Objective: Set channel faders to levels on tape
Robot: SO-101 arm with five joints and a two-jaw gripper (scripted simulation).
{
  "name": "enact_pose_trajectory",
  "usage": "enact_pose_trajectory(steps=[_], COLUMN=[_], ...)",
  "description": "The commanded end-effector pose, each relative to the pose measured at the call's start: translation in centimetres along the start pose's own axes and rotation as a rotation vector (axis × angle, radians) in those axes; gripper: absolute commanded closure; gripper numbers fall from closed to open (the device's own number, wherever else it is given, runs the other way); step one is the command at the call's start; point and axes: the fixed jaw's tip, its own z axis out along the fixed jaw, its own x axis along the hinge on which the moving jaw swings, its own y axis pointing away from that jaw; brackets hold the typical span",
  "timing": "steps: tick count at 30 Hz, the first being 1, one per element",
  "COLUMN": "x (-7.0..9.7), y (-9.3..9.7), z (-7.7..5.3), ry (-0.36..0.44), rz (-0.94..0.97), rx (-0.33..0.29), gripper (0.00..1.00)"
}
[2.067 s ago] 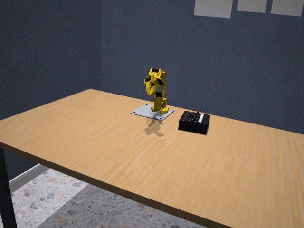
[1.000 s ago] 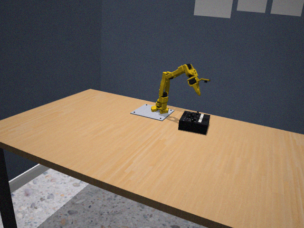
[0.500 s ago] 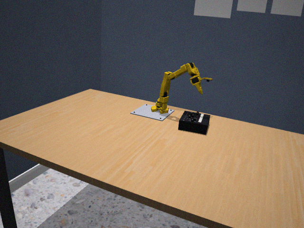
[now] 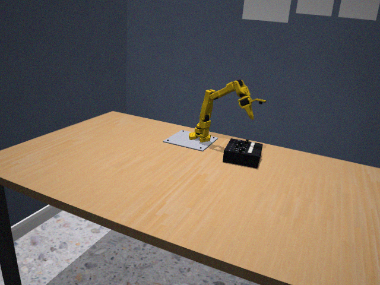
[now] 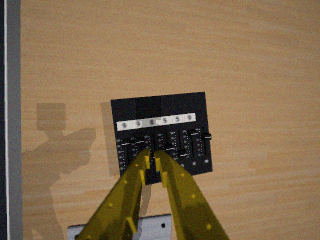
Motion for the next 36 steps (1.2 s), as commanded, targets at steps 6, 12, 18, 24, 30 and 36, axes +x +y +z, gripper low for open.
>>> enact_pose_trajectory(steps=[6, 12, 18, 24, 30, 36], x=[1.0, 2.2, 3.0, 3.0, 3.0, 3.0], y=[0.1, 0.2, 0.3, 0.3, 0.3, 0.3], z=[2.1, 3.8, 4.6, 4.6, 4.6, 4.6], ry=[0.016, 0.023, 0.026, 0.026, 0.026, 0.026], rz=[0.010, 0.014, 0.016, 0.016, 0.016, 0.016], rx=[-0.001, 0.002, 0.003, 0.003, 0.003, 0.003], gripper=[1.00, 1.00, 1.00, 1.00, 1.00, 1.00])
